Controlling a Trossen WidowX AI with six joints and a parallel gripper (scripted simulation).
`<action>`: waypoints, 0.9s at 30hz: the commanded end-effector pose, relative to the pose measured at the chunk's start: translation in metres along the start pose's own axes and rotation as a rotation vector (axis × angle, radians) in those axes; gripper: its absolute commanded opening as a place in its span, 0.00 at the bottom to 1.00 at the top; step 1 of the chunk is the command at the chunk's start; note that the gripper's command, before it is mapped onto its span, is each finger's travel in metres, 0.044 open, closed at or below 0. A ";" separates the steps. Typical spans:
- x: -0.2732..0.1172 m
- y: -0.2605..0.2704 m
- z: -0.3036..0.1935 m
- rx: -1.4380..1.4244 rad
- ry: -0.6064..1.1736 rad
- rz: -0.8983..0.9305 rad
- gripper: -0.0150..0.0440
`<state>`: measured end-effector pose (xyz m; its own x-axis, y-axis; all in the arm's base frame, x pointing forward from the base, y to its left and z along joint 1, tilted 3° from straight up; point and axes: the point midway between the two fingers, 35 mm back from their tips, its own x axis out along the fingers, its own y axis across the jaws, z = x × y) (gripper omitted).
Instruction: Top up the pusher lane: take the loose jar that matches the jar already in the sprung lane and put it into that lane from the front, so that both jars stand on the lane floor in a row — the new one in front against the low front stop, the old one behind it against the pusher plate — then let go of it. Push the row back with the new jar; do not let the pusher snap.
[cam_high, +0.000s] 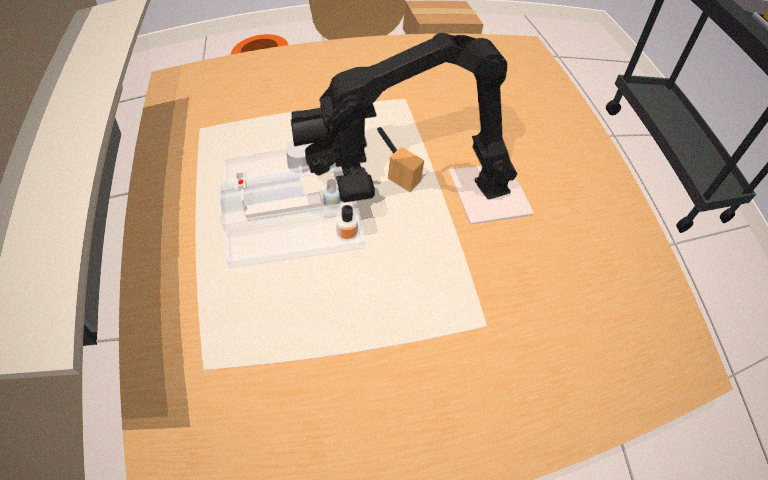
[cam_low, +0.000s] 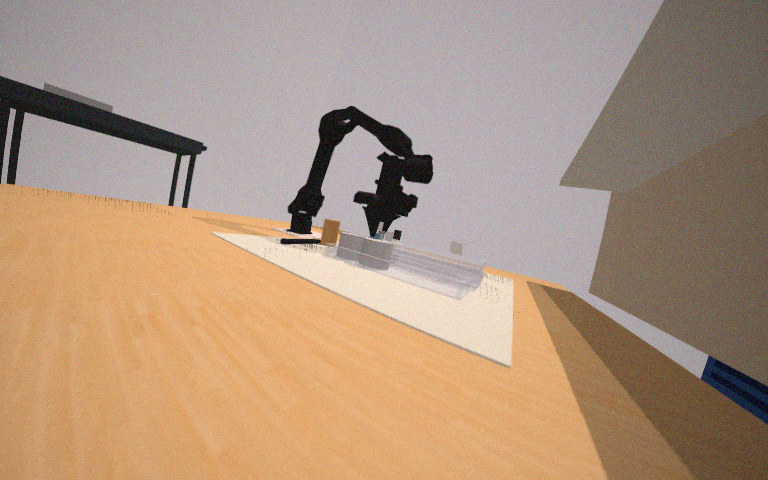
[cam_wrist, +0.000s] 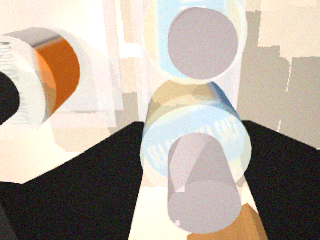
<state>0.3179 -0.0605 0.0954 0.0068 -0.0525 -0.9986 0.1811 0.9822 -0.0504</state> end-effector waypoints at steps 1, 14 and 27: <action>-0.004 0.000 0.011 -0.003 -0.032 -0.002 0.25; -0.006 0.000 0.017 -0.003 -0.033 -0.002 0.25; -0.008 0.000 0.020 -0.003 -0.033 -0.002 0.25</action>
<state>0.3289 -0.0624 0.0977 0.0057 -0.0526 -0.9986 0.1811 0.9822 -0.0507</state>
